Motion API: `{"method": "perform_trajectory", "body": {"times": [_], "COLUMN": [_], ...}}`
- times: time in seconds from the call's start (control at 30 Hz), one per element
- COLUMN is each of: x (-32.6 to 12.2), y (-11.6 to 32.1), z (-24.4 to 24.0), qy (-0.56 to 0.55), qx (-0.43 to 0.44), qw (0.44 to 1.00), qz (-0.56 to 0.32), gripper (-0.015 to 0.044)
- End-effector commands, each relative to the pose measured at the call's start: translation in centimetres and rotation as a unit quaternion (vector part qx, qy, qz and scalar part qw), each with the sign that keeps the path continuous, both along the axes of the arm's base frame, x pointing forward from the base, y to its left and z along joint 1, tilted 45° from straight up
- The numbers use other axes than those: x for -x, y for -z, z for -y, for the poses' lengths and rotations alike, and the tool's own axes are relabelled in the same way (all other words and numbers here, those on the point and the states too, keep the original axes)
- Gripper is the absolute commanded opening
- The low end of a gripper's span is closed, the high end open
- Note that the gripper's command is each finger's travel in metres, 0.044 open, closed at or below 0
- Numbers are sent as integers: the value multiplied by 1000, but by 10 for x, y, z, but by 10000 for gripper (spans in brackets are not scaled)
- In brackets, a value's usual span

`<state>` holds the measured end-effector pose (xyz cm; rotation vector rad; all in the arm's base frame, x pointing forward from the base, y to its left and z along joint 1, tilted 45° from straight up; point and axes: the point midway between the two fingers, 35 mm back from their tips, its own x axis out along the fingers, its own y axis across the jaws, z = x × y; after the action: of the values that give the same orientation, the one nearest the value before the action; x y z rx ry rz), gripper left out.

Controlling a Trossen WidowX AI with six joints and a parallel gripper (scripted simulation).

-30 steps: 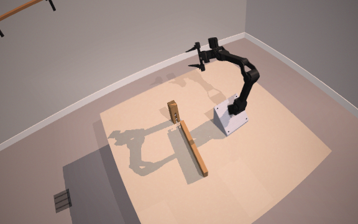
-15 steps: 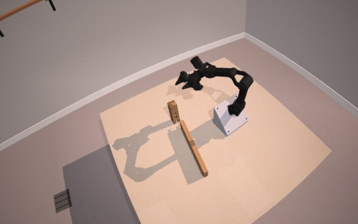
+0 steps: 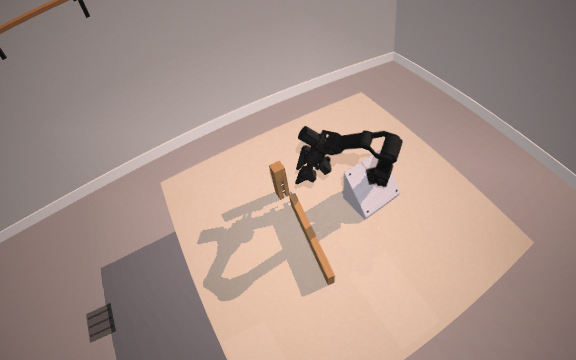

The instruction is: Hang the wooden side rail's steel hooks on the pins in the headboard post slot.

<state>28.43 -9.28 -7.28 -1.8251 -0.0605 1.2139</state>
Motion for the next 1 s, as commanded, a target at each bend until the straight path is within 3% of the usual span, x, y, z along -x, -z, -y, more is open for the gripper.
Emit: {"method": "perform_trajectory", "body": {"times": [0.0, 0.7, 0.97], "x": [3, 3, 2], "y": [1, 1, 2], "z": [-3, -4, -13], "qy": [-23, -19, 178], "qx": [20, 17, -79], "qw": [999, 1000, 969], "qz": [9, 5, -154], "gripper": [440, 440, 440]}}
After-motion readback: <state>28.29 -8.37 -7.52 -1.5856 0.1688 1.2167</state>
